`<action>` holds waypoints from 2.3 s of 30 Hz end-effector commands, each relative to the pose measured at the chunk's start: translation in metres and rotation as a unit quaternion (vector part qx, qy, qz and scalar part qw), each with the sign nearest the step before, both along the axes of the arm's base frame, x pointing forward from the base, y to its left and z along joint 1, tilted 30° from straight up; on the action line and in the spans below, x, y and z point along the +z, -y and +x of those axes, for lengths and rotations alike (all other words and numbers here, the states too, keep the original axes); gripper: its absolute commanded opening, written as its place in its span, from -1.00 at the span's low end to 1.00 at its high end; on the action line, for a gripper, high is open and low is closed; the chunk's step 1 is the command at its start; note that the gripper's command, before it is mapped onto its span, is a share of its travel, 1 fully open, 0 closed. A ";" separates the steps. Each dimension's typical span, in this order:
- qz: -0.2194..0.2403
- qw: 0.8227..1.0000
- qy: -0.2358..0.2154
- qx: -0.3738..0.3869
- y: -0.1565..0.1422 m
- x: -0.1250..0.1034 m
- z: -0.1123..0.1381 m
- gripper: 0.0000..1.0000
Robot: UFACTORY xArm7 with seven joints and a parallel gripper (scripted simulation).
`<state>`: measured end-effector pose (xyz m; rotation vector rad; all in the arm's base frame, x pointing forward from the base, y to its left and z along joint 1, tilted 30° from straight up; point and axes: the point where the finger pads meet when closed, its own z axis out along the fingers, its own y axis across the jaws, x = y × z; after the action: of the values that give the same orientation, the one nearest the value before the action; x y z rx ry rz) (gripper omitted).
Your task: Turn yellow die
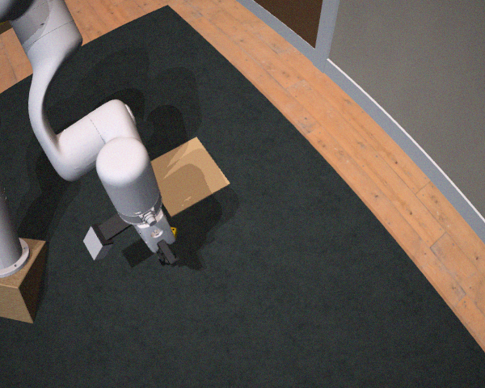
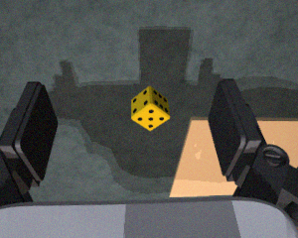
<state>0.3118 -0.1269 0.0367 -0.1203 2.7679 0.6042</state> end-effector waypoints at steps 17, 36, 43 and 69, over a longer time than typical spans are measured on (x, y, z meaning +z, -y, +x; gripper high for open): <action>-0.001 1.000 0.001 -0.001 -0.004 0.003 0.000 1.00; -0.001 1.000 0.001 -0.001 -0.107 0.047 -0.019 1.00; -0.001 1.000 0.001 -0.001 -0.127 0.055 -0.022 1.00; -0.001 1.000 0.001 -0.001 -0.129 0.056 -0.023 1.00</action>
<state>0.2882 0.0028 0.0919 -0.1194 2.7685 0.6024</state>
